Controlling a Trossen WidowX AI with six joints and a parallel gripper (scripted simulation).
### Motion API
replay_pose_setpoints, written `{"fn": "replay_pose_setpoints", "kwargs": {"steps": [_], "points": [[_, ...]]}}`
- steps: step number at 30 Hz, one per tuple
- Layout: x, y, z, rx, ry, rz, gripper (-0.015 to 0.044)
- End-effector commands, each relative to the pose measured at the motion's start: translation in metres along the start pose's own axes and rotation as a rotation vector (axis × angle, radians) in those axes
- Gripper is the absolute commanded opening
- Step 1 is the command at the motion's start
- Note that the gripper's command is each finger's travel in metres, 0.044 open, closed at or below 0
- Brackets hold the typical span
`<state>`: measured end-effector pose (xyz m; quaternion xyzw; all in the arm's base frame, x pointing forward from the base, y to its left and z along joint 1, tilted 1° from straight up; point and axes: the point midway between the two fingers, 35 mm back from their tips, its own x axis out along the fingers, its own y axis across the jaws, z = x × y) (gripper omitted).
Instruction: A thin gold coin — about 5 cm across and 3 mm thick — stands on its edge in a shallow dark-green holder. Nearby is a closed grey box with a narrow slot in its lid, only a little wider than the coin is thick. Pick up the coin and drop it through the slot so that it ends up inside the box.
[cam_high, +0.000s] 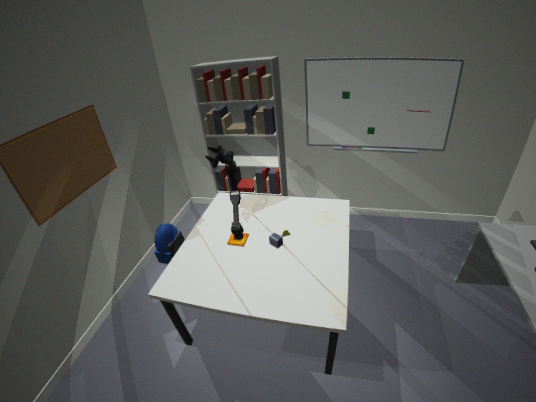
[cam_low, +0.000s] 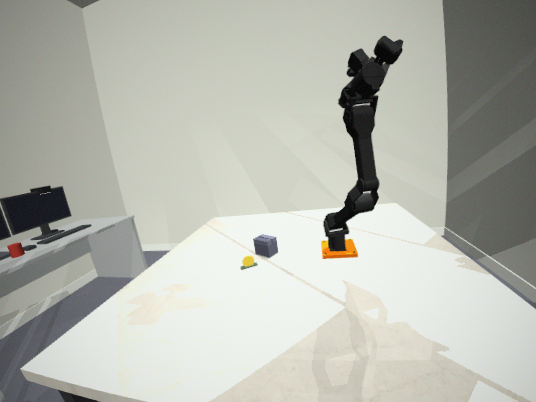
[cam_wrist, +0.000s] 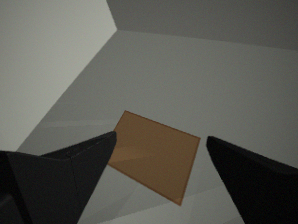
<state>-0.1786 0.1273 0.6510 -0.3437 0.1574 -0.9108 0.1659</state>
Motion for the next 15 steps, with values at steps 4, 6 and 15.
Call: {"fn": "replay_pose_setpoints", "kwargs": {"steps": [4,6,15], "points": [[0.008,0.016,0.01,0.008,-0.033,0.038,0.0295],[0.016,0.037,0.023,0.019,-0.075,0.087,0.0242],[0.03,0.12,0.074,0.066,-0.226,0.297,0.0161]]}}
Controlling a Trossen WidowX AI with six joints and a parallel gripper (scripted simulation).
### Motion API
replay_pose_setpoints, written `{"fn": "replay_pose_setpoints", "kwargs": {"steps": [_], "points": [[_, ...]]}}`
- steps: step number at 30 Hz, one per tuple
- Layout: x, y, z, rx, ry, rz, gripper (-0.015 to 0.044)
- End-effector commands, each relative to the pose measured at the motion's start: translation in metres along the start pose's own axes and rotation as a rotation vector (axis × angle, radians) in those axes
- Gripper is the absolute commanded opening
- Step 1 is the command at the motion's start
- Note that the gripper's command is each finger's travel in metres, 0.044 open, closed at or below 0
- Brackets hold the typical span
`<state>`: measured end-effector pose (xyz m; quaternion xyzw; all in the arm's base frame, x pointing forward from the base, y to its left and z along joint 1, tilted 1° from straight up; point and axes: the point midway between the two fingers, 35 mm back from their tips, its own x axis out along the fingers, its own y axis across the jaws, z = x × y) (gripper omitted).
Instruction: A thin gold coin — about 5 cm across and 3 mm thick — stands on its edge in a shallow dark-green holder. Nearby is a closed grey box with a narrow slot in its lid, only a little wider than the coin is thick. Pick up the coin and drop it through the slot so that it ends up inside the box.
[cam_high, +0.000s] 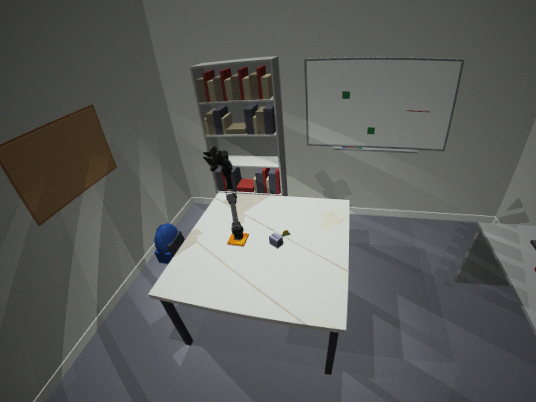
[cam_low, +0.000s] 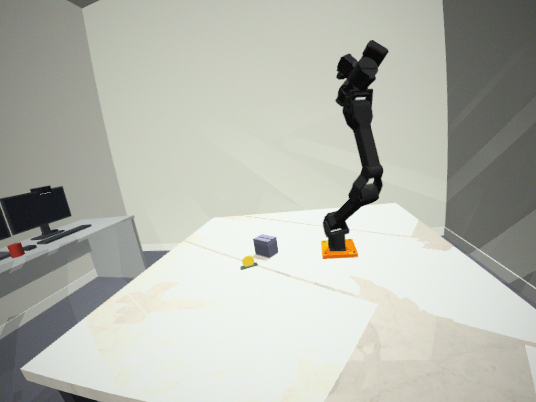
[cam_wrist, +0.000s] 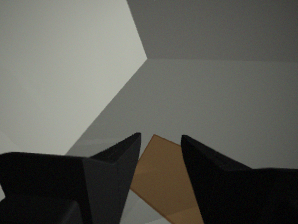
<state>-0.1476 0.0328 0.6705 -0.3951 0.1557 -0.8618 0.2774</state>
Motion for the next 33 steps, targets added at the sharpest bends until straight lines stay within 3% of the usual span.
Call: {"fn": "replay_pose_setpoints", "kwargs": {"steps": [1,8,15,26,33], "points": [[0.016,0.051,0.027,0.029,-0.085,0.131,0.0161],[0.023,0.142,0.077,0.076,-0.23,0.382,0.0161],[-0.007,0.239,0.137,0.109,-0.394,0.685,0.0161],[-0.095,0.347,0.201,0.077,-0.596,1.068,0.0161],[-0.196,0.401,0.23,0.078,-0.694,1.409,0.0161]]}}
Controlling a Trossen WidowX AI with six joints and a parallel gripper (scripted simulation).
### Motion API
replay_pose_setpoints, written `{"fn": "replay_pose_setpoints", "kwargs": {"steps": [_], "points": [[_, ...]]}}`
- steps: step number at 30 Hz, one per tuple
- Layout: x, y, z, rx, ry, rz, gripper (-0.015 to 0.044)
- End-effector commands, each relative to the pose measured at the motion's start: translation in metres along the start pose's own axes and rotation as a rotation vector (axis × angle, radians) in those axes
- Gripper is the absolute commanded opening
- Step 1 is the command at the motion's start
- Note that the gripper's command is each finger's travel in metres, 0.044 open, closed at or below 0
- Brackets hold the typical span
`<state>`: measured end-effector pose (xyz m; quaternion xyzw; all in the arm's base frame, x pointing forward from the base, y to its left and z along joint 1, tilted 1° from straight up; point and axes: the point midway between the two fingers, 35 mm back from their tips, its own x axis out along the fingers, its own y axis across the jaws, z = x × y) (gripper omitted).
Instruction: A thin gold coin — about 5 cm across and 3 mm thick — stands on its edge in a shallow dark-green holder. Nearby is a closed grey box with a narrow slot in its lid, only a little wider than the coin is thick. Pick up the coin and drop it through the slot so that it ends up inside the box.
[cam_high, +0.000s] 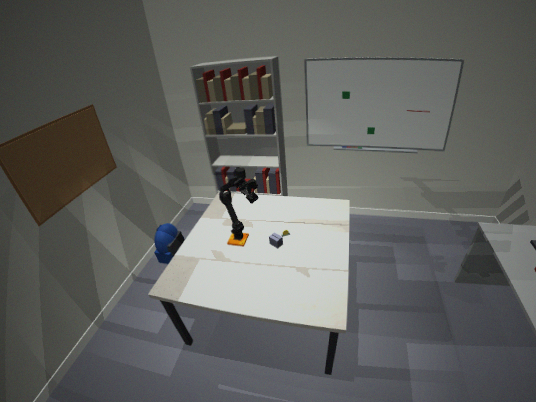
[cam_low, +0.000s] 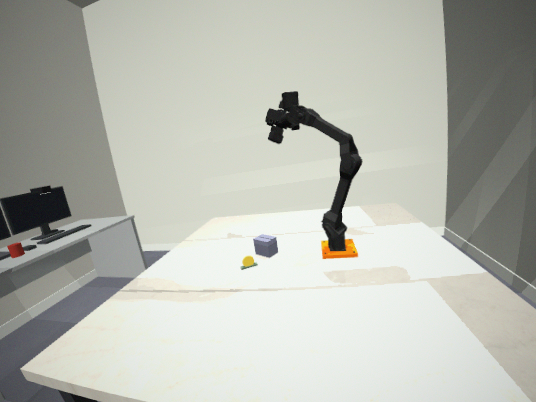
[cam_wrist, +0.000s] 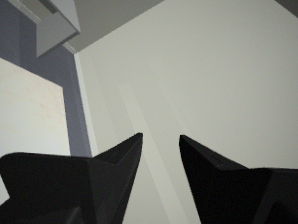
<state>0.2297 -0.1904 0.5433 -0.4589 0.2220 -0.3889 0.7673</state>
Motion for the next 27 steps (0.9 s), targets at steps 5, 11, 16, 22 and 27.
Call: {"fn": "replay_pose_setpoints", "kwargs": {"steps": [5,11,16,22,27], "points": [[0.028,0.135,0.048,0.023,-0.07,0.424,0.0161],[0.012,0.233,0.076,0.012,-0.067,0.73,0.0161],[-0.021,0.313,0.091,-0.023,-0.02,0.981,0.0161],[-0.08,0.396,0.093,-0.104,0.096,1.253,0.0161],[-0.144,0.454,0.082,-0.213,0.254,1.451,0.0161]]}}
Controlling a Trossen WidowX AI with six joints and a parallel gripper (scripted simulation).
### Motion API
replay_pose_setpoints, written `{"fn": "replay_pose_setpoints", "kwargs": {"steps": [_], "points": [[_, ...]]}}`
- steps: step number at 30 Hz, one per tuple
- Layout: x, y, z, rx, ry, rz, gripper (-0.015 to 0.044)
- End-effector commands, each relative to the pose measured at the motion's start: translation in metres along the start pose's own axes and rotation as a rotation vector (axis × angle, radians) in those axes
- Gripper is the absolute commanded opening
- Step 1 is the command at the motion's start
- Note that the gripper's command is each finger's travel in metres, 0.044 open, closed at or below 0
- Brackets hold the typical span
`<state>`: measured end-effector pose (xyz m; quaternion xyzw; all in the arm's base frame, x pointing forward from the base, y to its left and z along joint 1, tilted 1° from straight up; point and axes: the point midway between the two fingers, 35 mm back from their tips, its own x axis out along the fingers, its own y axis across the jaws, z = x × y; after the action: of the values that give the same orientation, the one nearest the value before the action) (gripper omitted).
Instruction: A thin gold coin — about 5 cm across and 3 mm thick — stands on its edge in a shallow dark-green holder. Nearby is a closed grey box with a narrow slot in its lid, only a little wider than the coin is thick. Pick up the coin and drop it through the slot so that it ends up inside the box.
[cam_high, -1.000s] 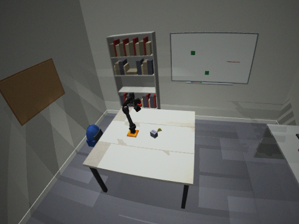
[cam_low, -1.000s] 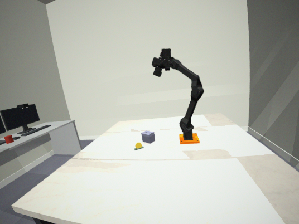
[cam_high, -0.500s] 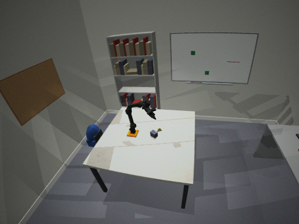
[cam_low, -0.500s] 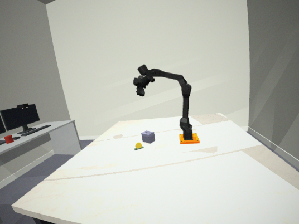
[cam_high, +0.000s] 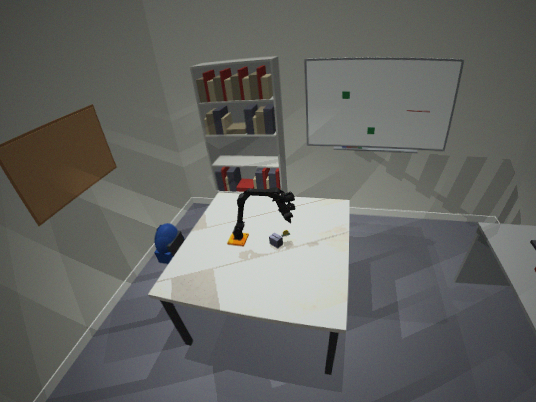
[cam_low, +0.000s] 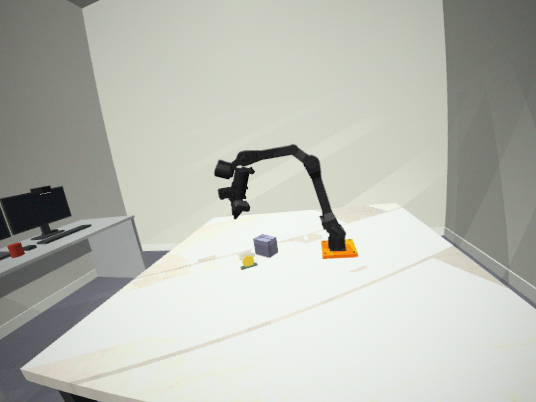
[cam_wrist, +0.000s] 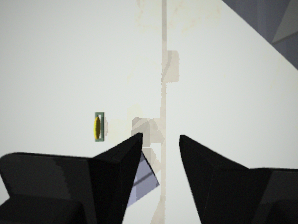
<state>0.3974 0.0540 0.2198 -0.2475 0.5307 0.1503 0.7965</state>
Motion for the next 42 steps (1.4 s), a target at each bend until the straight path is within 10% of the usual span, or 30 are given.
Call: {"fn": "replay_pose_setpoints", "kwargs": {"steps": [1,42], "points": [[0.034,0.067,-0.007,-0.003,0.161,0.171,0.0161],[0.12,0.116,-0.039,-0.005,0.278,0.255,0.0161]]}}
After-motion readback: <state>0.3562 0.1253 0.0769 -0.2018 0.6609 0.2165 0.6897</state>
